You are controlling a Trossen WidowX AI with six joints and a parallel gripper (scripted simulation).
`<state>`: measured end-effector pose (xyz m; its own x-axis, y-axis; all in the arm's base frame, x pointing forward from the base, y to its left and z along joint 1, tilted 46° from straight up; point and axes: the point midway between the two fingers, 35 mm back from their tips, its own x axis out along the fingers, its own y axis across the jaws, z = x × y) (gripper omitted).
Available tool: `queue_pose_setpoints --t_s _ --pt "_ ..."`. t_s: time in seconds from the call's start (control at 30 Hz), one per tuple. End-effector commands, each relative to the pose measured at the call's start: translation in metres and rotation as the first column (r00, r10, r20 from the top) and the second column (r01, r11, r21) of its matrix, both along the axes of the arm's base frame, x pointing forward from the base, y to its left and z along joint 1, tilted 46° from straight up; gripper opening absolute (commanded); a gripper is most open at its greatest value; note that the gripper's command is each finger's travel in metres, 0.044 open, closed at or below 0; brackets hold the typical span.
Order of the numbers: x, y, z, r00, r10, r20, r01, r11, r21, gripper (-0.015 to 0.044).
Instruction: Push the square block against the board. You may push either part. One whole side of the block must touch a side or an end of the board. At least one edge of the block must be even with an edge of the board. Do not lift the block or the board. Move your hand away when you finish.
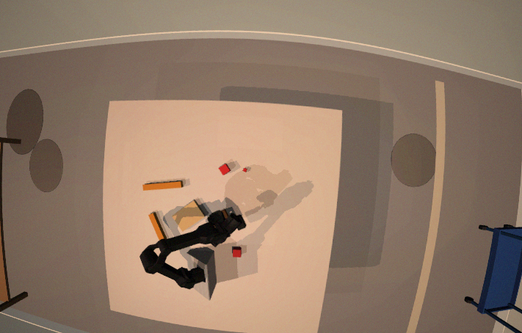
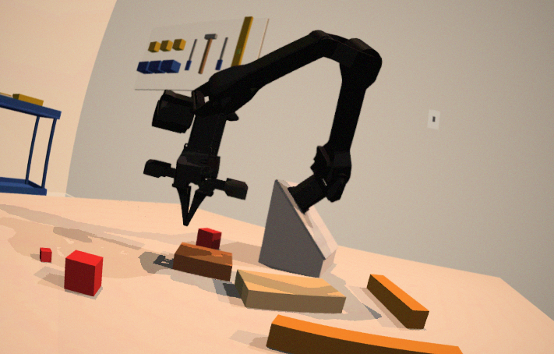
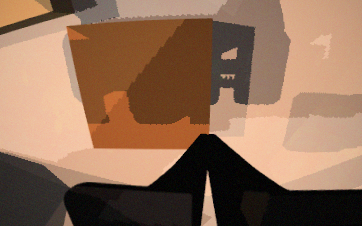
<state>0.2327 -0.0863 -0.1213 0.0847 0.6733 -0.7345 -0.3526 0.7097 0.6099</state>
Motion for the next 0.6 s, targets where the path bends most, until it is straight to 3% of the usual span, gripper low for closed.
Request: queue_pose_setpoints --t_s 0.0,0.27,0.4,0.57 --pt "-0.049 -0.005 -0.017 1.000 0.010 0.006 -0.010 1.000 0.027 0.0000" --pt "-0.058 -0.003 -0.021 1.000 0.013 0.011 -0.014 0.999 0.033 0.0000" --pt "-0.054 0.033 -0.056 1.000 0.014 0.012 -0.014 0.999 0.036 0.0000" --pt "-0.054 0.035 -0.058 1.000 0.014 0.012 -0.014 0.999 0.036 0.0000"
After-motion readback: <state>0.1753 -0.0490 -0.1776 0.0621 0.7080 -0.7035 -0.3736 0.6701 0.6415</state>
